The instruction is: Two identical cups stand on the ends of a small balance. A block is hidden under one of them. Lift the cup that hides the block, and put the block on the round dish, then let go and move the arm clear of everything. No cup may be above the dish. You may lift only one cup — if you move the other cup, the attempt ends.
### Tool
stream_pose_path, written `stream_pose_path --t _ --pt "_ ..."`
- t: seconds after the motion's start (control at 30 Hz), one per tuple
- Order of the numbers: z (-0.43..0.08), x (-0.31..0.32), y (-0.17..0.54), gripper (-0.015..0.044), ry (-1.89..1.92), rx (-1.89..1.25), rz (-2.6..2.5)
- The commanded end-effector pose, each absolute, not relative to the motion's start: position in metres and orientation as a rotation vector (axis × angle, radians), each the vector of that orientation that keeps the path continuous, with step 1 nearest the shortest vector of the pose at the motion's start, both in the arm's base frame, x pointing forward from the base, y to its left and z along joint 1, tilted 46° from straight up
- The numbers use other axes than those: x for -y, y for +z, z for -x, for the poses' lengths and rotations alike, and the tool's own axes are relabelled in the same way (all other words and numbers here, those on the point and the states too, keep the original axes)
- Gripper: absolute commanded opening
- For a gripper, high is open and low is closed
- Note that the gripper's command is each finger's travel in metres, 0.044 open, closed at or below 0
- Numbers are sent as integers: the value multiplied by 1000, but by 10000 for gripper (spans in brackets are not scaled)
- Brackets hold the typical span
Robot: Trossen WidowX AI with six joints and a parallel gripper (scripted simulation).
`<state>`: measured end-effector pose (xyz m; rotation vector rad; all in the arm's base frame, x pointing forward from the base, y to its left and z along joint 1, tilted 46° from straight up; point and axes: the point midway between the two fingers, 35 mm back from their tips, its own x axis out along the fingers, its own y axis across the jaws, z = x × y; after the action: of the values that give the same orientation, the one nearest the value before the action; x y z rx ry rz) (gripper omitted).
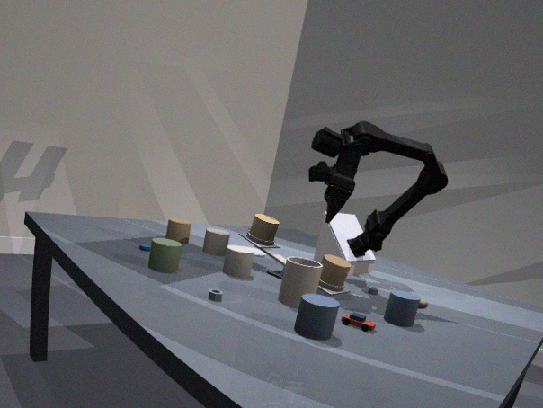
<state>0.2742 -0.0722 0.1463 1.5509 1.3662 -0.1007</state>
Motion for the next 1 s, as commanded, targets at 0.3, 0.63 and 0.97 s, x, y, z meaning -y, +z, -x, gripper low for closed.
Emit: stream_pose_path --t 0.3,0.63,0.97 --pt "-304 24 154 440 -473 -1586 -1779" --pt "-317 -8 159 440 -738 -1666 -1875" --pt "-318 -16 151 440 -737 -1666 -1875"
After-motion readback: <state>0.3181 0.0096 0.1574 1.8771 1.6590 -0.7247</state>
